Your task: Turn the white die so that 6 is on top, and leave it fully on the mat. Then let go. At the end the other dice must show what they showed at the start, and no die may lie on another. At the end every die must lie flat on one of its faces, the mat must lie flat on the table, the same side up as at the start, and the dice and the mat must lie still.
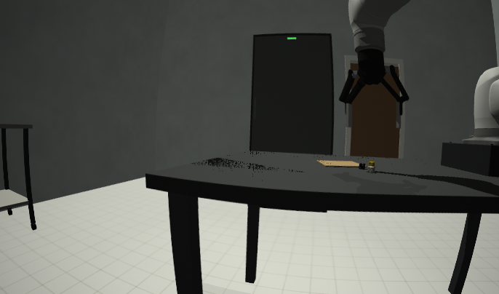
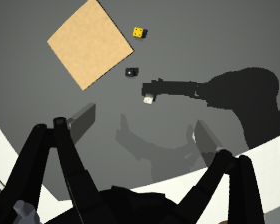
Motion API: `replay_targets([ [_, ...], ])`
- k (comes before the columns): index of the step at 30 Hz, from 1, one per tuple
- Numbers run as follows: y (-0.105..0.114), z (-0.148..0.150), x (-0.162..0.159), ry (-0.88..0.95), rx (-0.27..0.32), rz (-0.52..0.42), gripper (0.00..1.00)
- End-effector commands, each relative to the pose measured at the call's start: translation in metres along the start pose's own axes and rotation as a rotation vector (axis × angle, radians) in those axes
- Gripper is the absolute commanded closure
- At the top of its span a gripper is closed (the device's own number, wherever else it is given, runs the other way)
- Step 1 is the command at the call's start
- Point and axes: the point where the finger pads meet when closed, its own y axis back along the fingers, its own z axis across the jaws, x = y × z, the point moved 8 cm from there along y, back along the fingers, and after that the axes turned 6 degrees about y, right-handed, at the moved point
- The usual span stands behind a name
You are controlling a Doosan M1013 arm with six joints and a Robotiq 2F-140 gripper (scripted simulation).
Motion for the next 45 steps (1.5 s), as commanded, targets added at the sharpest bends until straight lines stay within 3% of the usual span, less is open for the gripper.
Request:
replay_targets([
  [1, -0.002, 0.000, -0.001, -0.173, 0.009, 0.011, 0.00],
  [9, -0.005, 0.000, -0.001, -0.380, 0.010, 0.010, 0.00],
  [24, -0.012, -0.001, -0.001, -0.949, 0.013, 0.007, 0.00],
  [26, -0.012, -0.001, -0.001, -0.949, 0.013, 0.007, 0.00],
  [39, -0.018, -0.002, 0.000, -1.448, 0.015, 0.004, 0.00],
  [45, -0.020, -0.002, 0.000, -1.578, 0.016, 0.003, 0.00],
])
